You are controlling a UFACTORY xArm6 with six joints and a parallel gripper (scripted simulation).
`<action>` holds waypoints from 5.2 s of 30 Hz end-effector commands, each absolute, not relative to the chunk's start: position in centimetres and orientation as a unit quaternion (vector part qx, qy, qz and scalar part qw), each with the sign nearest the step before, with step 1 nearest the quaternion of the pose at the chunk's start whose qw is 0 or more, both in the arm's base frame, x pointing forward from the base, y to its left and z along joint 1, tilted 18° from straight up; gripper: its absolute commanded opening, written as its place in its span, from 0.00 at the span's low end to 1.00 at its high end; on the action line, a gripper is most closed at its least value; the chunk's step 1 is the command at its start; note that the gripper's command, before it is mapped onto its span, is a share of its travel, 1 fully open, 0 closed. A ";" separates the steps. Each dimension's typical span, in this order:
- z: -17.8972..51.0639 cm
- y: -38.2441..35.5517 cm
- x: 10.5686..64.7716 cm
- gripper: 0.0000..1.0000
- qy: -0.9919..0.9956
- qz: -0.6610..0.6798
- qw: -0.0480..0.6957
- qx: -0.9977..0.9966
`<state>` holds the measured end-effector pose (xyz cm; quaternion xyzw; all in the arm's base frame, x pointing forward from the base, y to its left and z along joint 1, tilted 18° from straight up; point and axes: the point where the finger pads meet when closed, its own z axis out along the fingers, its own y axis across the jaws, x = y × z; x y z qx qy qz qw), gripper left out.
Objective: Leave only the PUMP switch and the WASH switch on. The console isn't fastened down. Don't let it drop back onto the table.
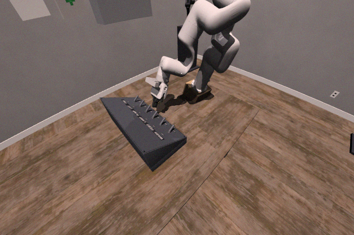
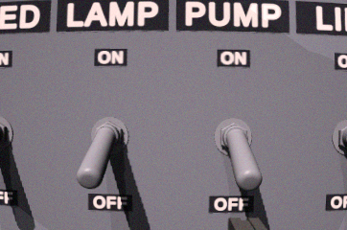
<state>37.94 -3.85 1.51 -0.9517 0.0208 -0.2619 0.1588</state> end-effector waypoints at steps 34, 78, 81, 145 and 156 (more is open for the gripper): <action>1.9 -4.0 38.6 0.00 0.021 -0.263 0.158 -0.951; 3.4 -4.3 41.2 0.00 0.021 -0.263 0.158 -0.951; 3.5 -4.4 41.3 0.00 0.021 -0.263 0.158 -0.951; 10.7 -7.0 35.2 0.00 0.021 -0.263 0.158 -0.951; 12.3 -7.6 34.2 0.00 0.021 -0.263 0.158 -0.951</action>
